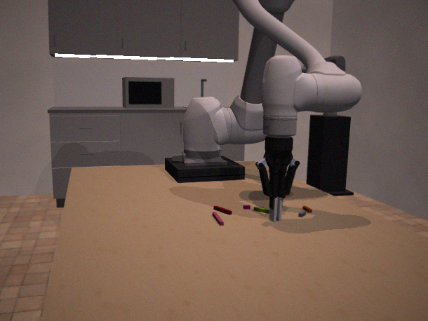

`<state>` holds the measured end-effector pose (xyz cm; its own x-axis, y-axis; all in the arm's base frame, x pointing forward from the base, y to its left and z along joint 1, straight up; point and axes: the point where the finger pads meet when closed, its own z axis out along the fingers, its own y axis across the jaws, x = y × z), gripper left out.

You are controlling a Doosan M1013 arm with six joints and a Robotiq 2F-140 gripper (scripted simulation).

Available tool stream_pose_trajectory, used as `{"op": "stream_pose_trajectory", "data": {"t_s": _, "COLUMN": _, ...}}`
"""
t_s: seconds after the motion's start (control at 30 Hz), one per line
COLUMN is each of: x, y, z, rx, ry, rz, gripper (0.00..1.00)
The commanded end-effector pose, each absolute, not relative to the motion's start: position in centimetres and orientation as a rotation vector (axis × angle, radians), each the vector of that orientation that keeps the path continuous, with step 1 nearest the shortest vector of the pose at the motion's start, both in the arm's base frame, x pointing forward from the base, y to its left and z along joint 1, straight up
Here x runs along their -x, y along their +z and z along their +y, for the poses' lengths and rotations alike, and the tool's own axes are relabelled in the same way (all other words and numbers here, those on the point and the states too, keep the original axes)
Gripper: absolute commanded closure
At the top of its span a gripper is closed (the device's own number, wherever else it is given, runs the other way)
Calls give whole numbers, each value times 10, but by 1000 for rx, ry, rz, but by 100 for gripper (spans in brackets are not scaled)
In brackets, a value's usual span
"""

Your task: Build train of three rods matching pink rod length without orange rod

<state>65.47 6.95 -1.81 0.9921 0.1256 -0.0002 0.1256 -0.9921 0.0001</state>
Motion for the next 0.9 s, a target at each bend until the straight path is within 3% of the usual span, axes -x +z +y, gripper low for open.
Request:
{"op": "stream_pose_trajectory", "data": {"t_s": 0.0, "x": -655, "y": -18, "z": 70, "rx": -3135, "ry": 0, "rz": 198, "gripper": 97}}
{"op": "stream_pose_trajectory", "data": {"t_s": 0.53, "x": -655, "y": -18, "z": 70, "rx": -3135, "ry": 0, "rz": 198, "gripper": 85}}
{"op": "stream_pose_trajectory", "data": {"t_s": 0.87, "x": -655, "y": -18, "z": 70, "rx": -3135, "ry": 0, "rz": 198, "gripper": 85}}
